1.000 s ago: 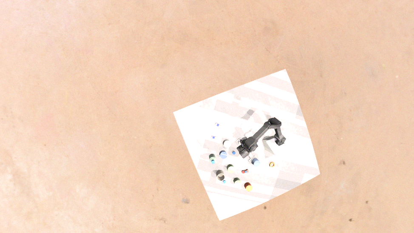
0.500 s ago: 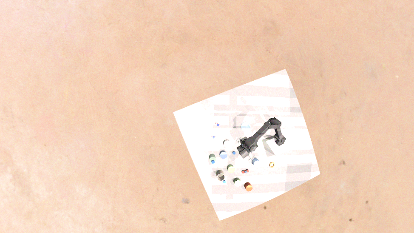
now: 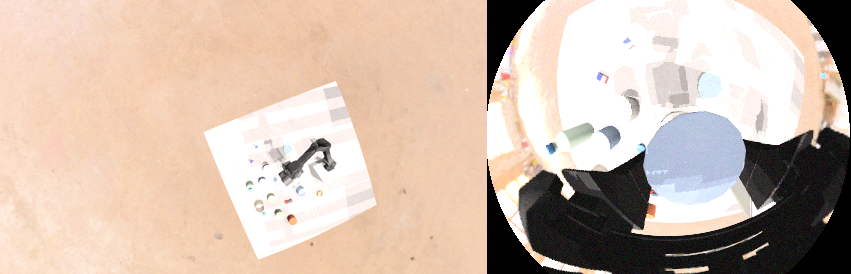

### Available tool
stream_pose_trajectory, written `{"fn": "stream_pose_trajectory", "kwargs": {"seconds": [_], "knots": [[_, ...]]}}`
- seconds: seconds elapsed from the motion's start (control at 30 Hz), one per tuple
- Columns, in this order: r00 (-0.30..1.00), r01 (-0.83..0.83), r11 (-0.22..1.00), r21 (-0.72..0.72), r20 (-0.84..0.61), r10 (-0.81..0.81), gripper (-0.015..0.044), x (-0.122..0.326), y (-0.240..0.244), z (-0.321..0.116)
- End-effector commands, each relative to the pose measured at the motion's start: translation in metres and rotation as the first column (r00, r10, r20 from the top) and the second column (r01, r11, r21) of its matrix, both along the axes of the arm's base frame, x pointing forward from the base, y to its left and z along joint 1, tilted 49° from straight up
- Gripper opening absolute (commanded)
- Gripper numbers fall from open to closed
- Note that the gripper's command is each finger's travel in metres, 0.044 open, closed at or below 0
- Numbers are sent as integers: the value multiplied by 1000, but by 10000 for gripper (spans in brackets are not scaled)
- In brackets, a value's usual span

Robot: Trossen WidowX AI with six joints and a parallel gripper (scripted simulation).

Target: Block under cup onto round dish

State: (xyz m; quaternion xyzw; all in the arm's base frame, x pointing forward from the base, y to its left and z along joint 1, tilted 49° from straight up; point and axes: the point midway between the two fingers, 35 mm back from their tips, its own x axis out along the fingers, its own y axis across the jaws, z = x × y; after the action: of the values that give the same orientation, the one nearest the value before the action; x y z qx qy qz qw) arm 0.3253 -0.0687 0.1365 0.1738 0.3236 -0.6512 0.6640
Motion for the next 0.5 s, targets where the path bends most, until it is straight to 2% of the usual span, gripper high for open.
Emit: {"fn": "stream_pose_trajectory", "kwargs": {"seconds": [0.0, 0.47], "knots": [[1000, -3, 1000, 0, -1, 3, 0, 0, 0, 0], [1000, 16, 996, 85, 2, -17, 0, -62, -79, 27]]}}
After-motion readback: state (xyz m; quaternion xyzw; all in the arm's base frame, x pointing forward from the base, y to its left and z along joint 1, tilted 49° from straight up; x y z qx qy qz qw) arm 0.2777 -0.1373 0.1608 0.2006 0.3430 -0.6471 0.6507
